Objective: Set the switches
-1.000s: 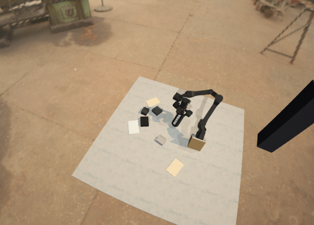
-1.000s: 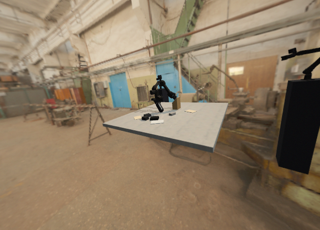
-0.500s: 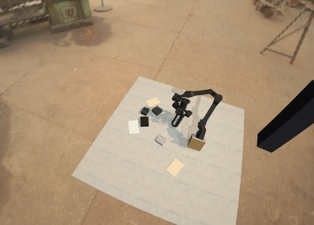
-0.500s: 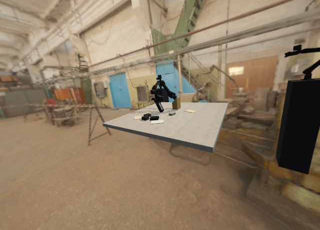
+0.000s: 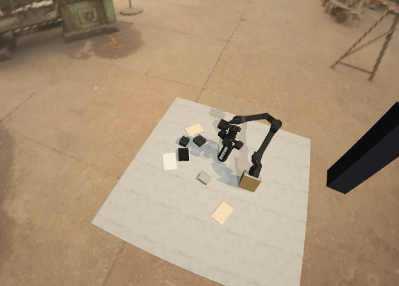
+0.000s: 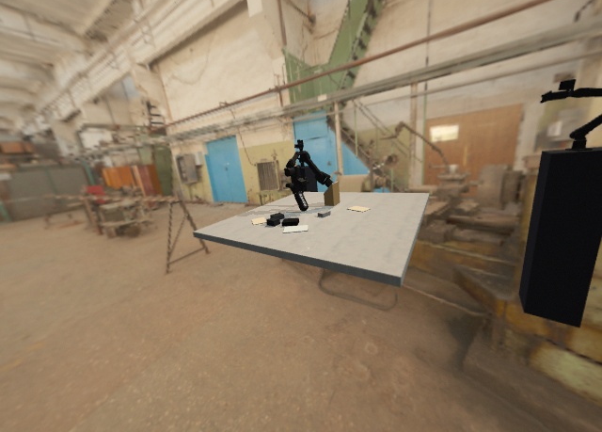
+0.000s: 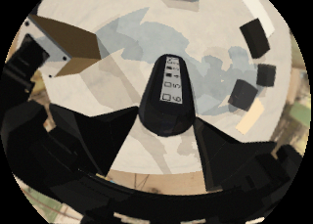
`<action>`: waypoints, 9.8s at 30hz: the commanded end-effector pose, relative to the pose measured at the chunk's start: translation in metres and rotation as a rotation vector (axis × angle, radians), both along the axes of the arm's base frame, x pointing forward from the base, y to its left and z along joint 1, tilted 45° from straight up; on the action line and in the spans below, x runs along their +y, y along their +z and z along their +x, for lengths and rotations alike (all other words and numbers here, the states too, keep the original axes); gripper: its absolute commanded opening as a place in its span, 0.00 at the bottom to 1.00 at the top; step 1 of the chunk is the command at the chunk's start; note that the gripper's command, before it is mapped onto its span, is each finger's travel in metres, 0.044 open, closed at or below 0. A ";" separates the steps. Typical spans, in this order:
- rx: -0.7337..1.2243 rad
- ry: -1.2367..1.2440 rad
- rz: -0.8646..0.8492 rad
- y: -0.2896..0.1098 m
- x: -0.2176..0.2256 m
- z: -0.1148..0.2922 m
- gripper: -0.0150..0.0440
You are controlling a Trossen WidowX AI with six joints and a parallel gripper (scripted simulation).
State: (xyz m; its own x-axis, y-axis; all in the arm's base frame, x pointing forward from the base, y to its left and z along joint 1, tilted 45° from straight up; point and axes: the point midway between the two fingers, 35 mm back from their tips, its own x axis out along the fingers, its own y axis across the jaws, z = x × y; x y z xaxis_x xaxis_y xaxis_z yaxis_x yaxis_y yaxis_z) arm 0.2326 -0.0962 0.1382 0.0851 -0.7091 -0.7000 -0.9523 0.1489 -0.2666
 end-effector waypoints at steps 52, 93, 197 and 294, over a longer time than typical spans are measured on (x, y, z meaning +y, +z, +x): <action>0.002 0.003 0.011 -0.028 0.040 0.014 0.83; 0.001 0.003 0.012 -0.051 0.063 0.024 0.83; 0.000 0.003 0.014 -0.121 0.099 0.049 0.83; -0.002 0.003 0.014 -0.192 0.094 0.068 0.83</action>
State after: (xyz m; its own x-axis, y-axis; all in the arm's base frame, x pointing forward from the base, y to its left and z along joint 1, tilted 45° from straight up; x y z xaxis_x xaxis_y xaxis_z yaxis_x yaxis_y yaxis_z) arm 0.3000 0.0019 -0.0515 0.0917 -0.6909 -0.7171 -0.9522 0.1498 -0.2661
